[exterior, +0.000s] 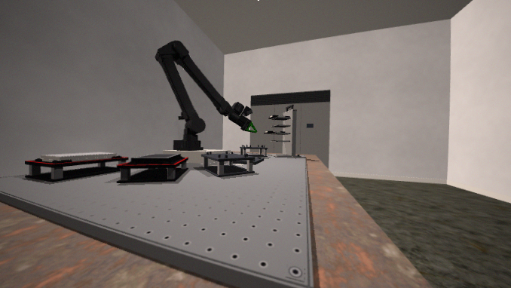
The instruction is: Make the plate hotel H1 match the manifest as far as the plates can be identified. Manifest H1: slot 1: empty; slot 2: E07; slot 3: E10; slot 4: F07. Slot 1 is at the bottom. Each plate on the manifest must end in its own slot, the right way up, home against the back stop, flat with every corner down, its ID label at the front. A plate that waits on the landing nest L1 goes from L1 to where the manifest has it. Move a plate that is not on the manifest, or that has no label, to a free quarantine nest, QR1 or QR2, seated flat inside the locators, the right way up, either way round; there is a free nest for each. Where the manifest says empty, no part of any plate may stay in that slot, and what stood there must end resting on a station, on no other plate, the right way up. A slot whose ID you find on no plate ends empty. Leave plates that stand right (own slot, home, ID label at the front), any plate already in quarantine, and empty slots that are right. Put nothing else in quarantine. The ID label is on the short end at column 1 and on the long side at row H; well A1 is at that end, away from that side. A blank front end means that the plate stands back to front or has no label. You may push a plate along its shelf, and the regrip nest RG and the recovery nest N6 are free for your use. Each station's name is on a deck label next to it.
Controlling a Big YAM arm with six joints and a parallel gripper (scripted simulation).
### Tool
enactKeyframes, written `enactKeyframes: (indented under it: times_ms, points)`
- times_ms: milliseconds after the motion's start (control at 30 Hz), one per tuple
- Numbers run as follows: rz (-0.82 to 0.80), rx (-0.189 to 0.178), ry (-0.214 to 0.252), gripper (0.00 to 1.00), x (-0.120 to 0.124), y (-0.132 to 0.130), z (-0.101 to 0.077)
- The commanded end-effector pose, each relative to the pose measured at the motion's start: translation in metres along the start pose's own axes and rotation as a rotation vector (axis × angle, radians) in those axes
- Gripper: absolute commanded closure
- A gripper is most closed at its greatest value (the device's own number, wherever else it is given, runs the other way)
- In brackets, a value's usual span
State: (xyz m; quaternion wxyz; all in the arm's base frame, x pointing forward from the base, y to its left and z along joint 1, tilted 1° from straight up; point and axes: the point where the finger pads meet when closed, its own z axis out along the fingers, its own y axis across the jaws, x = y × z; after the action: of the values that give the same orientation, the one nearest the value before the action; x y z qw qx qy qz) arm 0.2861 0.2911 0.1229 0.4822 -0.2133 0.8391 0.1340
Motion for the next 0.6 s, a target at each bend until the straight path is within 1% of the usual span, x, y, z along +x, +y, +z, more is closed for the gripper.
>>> enactKeyframes:
  times_ms: [0,400,433,467,567]
  points:
    - [0.021,-0.016,-0.044,1.0,-0.021,0.008,-0.001]
    - [0.021,-0.016,-0.044,1.0,-0.021,0.008,-0.001]
    - [0.021,-0.021,-0.028,1.0,-0.006,0.008,-0.002]
    - [0.018,-0.02,-0.021,1.0,-0.004,0.008,0.0]
    - [0.031,-0.027,-0.054,1.0,-0.027,0.013,0.004]
